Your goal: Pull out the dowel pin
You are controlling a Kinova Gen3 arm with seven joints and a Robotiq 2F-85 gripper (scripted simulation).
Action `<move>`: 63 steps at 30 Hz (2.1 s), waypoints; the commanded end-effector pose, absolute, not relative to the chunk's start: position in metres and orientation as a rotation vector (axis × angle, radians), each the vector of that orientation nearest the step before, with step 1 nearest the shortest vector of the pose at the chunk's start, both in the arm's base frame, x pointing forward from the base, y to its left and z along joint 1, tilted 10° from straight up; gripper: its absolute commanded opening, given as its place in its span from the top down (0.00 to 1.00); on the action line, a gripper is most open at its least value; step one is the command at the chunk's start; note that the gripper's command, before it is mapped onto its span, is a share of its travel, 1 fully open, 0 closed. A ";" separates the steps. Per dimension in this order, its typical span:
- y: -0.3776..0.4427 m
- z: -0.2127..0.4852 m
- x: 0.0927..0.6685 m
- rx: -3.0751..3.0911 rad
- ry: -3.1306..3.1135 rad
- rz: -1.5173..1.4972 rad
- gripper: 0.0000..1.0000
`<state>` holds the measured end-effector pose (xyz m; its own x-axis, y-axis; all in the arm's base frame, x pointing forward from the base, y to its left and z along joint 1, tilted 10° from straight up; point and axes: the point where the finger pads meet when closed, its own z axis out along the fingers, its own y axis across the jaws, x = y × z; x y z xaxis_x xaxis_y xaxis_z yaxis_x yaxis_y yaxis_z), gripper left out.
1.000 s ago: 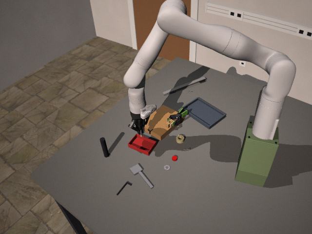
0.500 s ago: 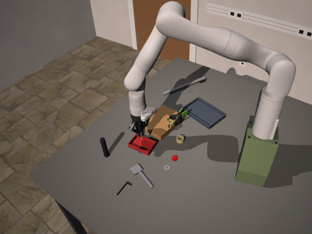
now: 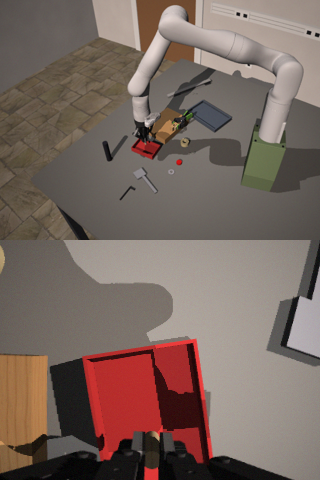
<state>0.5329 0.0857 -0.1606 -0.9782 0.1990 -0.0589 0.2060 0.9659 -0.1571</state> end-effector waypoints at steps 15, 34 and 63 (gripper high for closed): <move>0.083 -0.178 0.535 0.316 3.071 -0.251 0.90; 0.081 -0.192 0.535 0.316 3.071 -0.251 0.90; 0.080 -0.198 0.535 0.316 3.071 -0.251 0.90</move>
